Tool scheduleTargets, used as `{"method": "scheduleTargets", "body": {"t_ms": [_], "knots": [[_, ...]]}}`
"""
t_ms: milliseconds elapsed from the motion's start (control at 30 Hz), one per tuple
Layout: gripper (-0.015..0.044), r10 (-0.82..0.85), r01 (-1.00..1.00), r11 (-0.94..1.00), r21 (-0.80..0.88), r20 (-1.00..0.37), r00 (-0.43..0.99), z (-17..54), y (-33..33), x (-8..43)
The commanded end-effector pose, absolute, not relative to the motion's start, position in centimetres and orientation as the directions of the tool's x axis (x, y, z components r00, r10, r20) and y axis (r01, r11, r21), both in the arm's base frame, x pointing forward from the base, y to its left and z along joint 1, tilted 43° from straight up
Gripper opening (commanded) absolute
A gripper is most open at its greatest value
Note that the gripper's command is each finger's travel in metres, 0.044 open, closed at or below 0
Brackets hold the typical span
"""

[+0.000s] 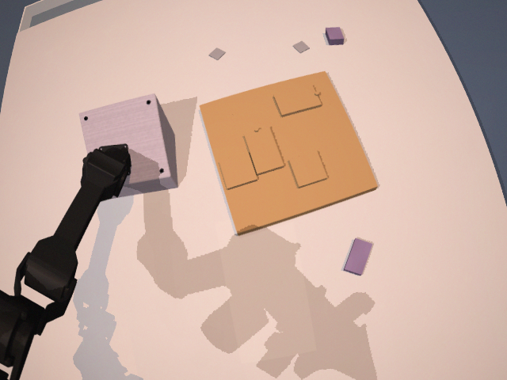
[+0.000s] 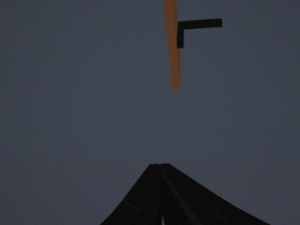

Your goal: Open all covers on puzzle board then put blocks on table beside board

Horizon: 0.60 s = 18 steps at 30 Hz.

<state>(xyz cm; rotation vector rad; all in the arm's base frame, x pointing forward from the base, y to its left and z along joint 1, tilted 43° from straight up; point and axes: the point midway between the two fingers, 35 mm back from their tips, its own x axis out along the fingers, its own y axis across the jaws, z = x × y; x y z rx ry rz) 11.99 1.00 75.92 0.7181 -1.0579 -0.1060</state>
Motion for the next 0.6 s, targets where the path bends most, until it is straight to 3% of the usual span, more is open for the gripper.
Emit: {"method": "scheduleTargets", "body": {"t_ms": [0, 567], "knots": [[0.0000, -0.381, -0.236, 0.798, 0.555, 0.767, 0.516, 75.7, 2.5, 13.0], [0.0000, -0.296, -0.187, 0.865, 0.466, 0.773, 0.561, 74.8, 5.9, 15.8]]}}
